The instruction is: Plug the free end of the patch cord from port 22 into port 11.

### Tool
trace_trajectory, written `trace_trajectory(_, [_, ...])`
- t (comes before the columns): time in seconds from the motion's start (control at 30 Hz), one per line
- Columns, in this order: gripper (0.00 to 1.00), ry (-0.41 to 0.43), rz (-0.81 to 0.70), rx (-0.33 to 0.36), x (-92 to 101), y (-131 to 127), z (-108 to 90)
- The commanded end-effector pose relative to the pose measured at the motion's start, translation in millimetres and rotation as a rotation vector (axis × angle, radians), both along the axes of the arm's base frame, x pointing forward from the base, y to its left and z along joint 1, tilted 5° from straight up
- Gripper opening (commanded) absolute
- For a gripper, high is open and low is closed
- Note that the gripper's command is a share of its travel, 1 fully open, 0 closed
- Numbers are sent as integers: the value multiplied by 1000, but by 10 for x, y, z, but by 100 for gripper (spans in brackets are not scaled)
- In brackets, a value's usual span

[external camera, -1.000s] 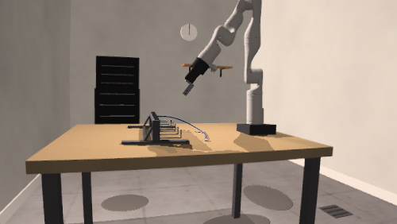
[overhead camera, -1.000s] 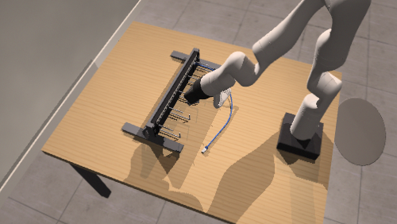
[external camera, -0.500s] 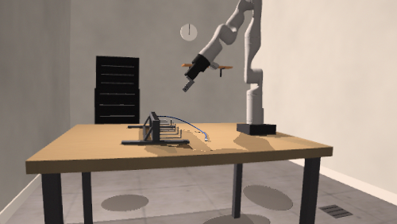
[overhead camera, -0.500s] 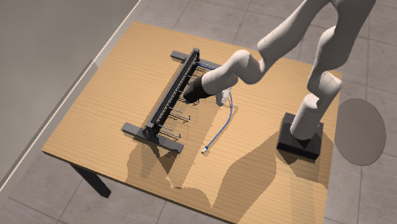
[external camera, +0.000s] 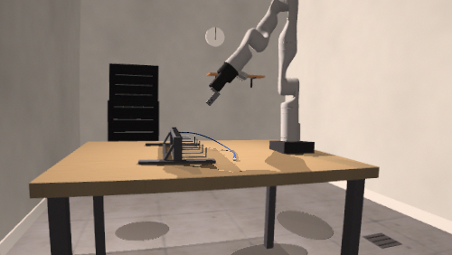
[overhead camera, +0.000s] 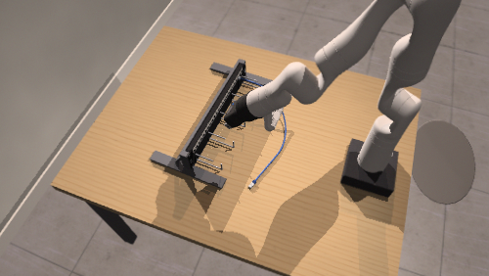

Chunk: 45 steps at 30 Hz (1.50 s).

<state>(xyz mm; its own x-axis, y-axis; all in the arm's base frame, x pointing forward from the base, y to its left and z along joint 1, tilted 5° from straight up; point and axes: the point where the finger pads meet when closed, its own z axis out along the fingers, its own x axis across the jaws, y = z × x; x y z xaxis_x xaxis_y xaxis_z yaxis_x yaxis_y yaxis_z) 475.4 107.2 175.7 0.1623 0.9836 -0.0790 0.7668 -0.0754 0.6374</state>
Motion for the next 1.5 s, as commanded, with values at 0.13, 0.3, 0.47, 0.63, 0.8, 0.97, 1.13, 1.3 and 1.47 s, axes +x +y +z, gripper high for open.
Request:
trace_trajectory(0.13, [0,2,-2,-4,85,-36,-121])
trace_trajectory(0.3, [0,2,-2,-4,197,-67,-260])
trace_trajectory(0.47, [0,2,-2,-4,320,-101,-414])
trace_trajectory(0.63, [0,2,-2,-4,394,-121,-506])
trace_trajectory(0.8, [0,2,-2,-4,516,-155,-658])
trace_trajectory(0.97, [0,2,-2,-4,634,-188,-806])
trace_trajectory(1.13, [0,2,-2,-4,699,-206,-886])
trace_trajectory(1.3, [0,2,-2,-4,777,-227,-983])
trace_trajectory(1.47, [0,2,-2,-4,809,-236,-1023])
